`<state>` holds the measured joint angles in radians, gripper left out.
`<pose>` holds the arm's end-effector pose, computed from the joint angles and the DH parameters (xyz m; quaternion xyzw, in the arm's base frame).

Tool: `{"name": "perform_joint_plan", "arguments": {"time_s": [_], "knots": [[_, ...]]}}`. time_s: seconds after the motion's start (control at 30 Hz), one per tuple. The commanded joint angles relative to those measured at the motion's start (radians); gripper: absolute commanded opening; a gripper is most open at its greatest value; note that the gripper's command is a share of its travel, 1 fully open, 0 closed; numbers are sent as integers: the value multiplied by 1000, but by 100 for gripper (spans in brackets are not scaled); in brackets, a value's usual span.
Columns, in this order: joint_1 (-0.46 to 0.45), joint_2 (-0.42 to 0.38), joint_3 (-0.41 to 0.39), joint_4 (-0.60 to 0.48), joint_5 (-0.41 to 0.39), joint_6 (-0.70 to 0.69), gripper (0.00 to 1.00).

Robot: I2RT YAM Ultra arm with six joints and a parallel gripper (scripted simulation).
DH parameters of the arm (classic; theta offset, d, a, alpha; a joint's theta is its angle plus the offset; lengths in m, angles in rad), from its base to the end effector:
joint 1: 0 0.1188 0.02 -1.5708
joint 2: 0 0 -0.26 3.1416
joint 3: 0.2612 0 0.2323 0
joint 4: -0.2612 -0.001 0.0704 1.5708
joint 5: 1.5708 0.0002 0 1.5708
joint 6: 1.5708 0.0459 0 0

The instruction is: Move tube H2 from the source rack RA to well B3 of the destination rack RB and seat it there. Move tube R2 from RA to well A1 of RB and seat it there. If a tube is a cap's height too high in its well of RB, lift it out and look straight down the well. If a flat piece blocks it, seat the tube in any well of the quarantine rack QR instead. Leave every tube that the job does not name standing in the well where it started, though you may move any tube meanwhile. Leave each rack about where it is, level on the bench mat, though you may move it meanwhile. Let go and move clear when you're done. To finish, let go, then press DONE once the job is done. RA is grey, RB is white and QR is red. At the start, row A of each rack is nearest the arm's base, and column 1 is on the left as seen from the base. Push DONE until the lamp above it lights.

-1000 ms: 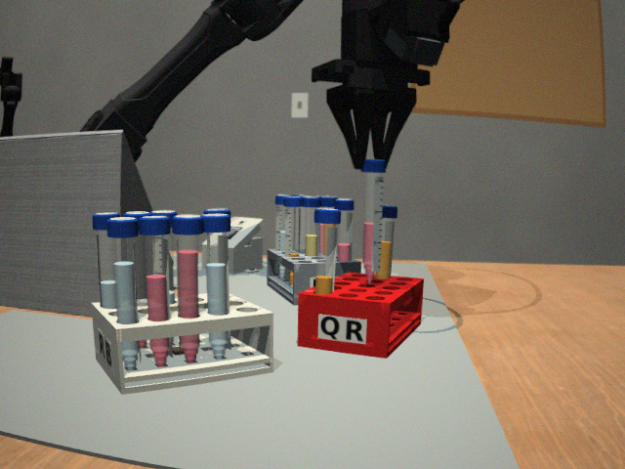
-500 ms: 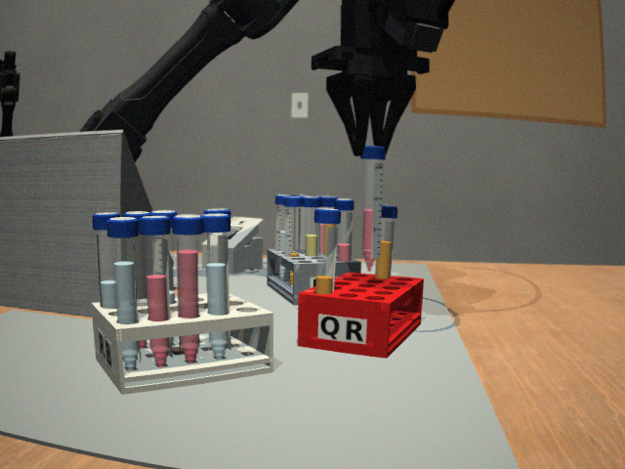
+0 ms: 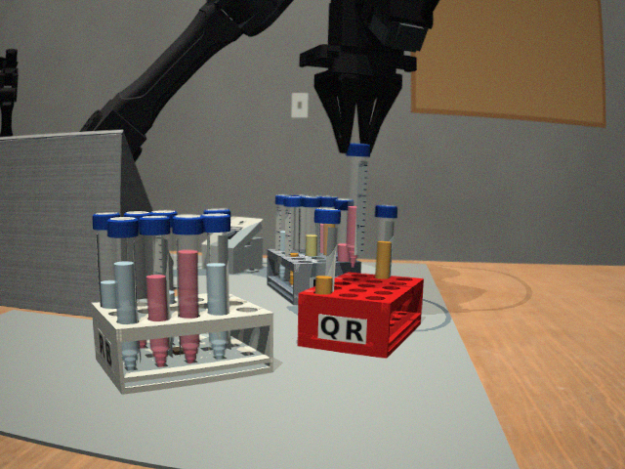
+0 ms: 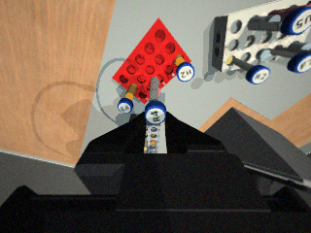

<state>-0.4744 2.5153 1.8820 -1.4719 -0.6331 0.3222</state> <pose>0.3617 -0.1541 0.0944 -0.4313 -0.8130 -0.3184 0.2274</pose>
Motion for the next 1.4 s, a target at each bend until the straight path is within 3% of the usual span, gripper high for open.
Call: {"name": "perform_joint_plan", "arguments": {"time_s": [0.0,1.37], "knots": [[-30,-49,-33,22,17,-11,0],[-107,-264,-392,118,58,-92,0]]}}
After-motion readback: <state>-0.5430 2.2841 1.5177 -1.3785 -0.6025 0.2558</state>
